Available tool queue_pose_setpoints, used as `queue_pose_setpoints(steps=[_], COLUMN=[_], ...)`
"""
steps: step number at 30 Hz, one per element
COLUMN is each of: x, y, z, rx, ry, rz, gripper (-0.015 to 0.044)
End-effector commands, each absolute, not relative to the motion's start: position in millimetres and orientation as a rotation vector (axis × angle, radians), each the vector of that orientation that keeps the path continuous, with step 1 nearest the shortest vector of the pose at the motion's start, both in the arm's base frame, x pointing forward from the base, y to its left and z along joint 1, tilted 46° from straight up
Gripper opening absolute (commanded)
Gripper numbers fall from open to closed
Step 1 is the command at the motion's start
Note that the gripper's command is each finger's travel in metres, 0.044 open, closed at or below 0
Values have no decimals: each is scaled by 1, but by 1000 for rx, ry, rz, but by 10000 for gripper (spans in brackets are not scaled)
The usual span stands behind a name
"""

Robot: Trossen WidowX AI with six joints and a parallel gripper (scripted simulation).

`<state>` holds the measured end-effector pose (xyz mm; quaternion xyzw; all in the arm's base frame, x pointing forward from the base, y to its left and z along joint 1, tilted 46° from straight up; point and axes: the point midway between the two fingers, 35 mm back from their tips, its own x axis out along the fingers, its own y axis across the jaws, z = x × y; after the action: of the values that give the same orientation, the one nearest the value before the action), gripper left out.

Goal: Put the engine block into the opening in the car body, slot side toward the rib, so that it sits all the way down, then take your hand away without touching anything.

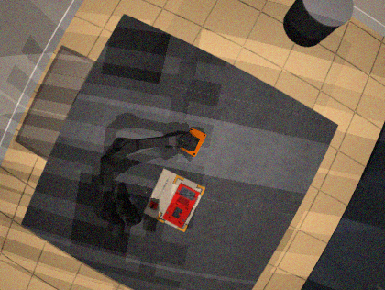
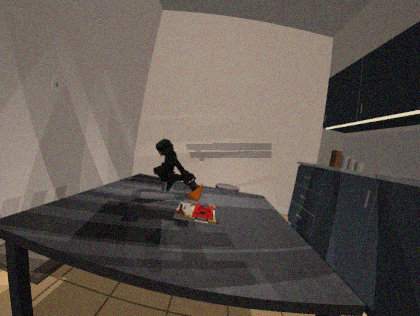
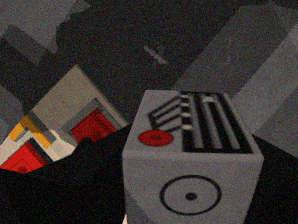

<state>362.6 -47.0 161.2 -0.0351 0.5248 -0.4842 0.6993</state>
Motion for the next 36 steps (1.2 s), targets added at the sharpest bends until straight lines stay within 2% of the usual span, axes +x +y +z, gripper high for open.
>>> queue_pose_setpoints(steps=[1, 20, 36], x=[362, 359, 358], y=[-37, -49, -44], z=[170, 160, 145], rx=[-72, -95, -329], ry=[1165, 1127, 717], rz=[-1073, -1086, -964], gripper=[0, 0, 0])
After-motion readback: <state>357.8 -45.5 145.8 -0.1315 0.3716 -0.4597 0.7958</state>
